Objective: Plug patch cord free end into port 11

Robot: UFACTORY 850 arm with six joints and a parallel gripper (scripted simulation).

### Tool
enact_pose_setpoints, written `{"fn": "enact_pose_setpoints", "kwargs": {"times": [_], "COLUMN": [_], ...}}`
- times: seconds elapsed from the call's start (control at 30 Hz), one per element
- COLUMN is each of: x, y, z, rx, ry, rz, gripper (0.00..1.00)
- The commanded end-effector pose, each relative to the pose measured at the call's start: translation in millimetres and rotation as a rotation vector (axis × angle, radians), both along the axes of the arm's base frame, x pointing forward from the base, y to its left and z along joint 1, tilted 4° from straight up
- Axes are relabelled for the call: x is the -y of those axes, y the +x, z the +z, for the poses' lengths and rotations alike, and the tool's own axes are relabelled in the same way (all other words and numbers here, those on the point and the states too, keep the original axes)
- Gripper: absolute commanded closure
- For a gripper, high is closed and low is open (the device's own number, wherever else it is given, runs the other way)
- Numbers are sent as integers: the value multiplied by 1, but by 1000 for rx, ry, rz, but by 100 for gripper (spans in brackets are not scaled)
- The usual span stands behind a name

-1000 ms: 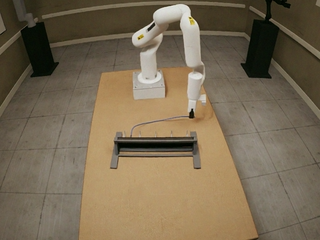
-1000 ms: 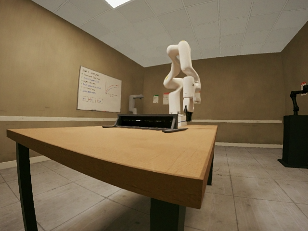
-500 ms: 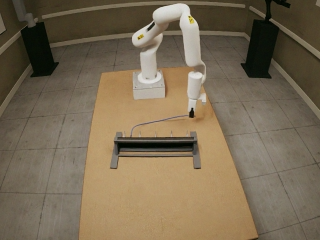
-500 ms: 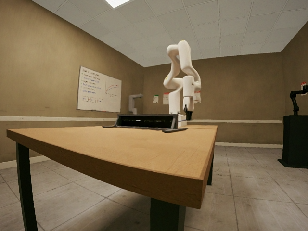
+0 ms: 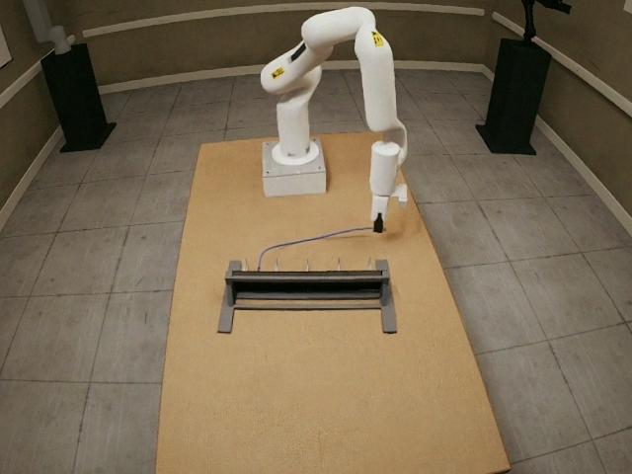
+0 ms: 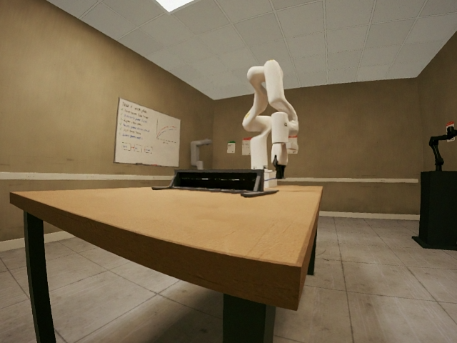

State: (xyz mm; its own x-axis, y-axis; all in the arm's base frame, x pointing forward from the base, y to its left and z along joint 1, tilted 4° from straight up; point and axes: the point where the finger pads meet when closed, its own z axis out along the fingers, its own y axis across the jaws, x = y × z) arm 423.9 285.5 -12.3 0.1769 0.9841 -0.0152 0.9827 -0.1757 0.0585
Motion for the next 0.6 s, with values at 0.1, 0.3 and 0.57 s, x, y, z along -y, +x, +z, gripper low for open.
{"fn": "enact_pose_setpoints", "kwargs": {"times": [0.1, 0.3, 0.57], "x": [1, 2, 8], "y": [2, 3, 6], "z": [1, 1, 3], "rx": [2, 3, 7], "ry": [0, 0, -3], "rz": [-9, -20, -58], "gripper": [100, 100, 100]}}
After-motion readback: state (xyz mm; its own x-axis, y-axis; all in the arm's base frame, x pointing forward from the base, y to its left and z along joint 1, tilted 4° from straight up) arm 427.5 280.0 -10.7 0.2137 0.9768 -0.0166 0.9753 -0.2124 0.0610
